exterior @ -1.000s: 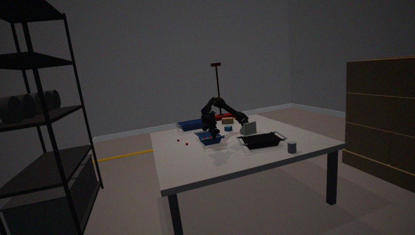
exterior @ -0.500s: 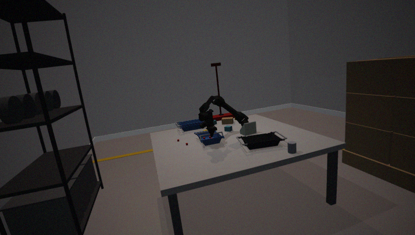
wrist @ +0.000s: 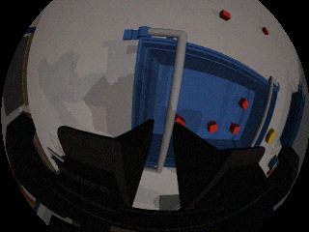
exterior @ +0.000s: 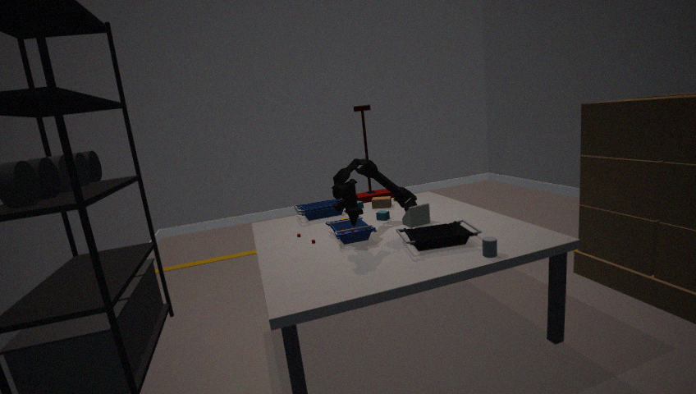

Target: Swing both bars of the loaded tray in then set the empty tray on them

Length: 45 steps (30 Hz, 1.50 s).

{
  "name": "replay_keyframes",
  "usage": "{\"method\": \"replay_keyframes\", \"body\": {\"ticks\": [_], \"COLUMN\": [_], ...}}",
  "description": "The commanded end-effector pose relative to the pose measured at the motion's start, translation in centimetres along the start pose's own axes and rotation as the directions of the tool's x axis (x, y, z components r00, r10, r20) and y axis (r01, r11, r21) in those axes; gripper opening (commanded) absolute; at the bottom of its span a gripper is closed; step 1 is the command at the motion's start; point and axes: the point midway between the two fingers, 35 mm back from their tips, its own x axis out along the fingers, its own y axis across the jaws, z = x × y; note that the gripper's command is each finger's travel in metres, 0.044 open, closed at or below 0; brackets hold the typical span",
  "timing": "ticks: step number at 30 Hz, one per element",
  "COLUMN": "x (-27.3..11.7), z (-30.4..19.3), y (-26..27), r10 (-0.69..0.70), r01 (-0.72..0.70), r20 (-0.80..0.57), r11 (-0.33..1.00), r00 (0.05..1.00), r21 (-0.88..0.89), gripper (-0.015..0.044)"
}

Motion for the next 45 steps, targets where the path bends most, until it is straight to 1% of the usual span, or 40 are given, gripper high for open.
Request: {"method": "replay_keyframes", "body": {"ticks": [1, 2, 22, 25, 26, 45], "x": [-1.17, -0.46, -0.46, -0.46, -0.46, -0.47], "z": [-0.07, 0.0, 0.0, 0.0, 0.0, -0.04], "y": [0.19, 0.1, 0.1, 0.1, 0.1, 0.09], "r10": [0.004, 0.001, 0.001, 0.001, 0.001, 0.001], "r01": [-0.004, -0.001, -0.001, -0.001, -0.001, -0.001], "r20": [-0.003, 0.003, 0.003, 0.003, 0.003, 0.001], "r11": [1.0, 1.0, 1.0, 1.0, 1.0, 1.0], "r00": [1.0, 1.0, 1.0, 1.0, 1.0, 1.0], "r21": [0.002, -0.001, -0.001, -0.001, -0.001, 0.001], "gripper": [0.009, 0.009, 0.009, 0.0011, 0.0, 0.0]}}
